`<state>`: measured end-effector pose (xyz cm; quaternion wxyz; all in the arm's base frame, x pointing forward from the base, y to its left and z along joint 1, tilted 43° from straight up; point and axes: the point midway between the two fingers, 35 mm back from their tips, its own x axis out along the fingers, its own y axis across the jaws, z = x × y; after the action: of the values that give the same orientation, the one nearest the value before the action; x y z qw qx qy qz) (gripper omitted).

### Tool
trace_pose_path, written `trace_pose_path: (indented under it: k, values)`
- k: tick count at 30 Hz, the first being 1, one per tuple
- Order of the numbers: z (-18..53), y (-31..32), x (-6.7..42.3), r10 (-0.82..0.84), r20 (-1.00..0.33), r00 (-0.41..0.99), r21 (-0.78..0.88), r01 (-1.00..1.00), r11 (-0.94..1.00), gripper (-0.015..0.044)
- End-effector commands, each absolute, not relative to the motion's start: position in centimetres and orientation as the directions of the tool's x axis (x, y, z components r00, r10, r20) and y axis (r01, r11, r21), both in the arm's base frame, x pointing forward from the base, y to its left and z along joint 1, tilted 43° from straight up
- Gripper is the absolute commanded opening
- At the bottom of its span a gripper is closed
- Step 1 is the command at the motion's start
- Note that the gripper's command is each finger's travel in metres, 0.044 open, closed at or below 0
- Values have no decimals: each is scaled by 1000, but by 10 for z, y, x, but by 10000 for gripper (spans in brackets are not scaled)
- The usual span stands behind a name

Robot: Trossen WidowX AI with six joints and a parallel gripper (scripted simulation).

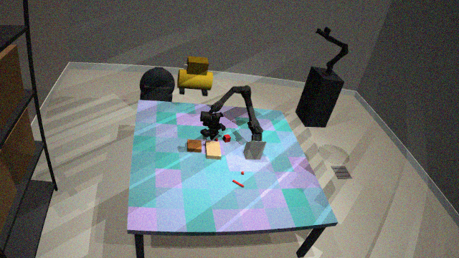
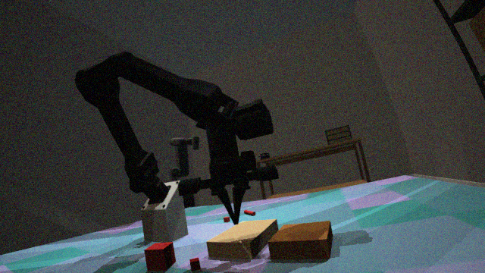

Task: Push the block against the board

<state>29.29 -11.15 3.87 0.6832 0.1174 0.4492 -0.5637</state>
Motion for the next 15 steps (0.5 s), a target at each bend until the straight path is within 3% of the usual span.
trace_pose_path:
  k: [1, 15]
  values:
    - [49, -120, 288, -671, -741, -34, -247, 942, 225, 0]
    - [71, -143, 272, -685, -728, -38, 54, 992, -111, 0]
